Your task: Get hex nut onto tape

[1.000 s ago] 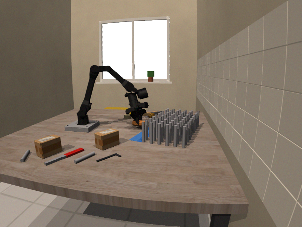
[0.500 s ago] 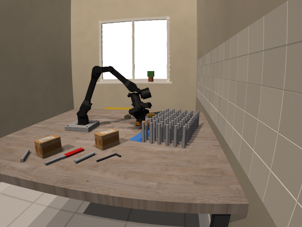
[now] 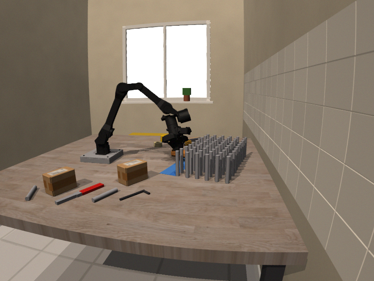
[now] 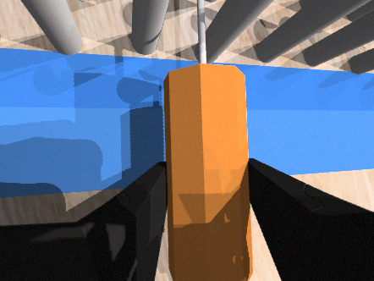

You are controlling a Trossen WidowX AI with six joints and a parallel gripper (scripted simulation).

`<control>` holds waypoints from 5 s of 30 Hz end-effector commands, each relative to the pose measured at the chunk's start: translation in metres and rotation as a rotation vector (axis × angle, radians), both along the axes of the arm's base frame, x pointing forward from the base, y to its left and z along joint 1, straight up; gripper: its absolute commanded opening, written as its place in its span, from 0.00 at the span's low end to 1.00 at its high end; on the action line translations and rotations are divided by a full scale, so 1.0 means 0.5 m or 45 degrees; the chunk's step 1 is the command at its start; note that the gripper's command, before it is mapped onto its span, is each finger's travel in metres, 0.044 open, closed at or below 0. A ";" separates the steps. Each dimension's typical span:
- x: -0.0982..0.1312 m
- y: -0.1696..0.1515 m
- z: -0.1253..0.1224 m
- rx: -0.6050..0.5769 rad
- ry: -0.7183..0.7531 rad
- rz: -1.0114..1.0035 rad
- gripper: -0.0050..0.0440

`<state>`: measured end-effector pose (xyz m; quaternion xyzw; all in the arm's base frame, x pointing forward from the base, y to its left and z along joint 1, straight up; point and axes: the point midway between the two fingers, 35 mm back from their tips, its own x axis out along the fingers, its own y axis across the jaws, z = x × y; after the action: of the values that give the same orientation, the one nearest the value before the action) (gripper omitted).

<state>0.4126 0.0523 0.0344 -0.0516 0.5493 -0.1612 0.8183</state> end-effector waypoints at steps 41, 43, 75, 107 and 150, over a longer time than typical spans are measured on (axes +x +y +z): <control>-0.032 0.009 0.015 0.014 -0.064 -0.012 0.00; -0.038 0.012 0.014 0.015 -0.064 -0.009 0.00; -0.052 0.026 0.018 0.008 -0.038 0.012 0.00; -0.046 0.022 0.030 0.014 -0.056 0.002 0.00; -0.007 0.011 -0.014 0.005 -0.033 0.017 0.00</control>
<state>0.4064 0.0539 0.0244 -0.0503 0.5470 -0.1613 0.8199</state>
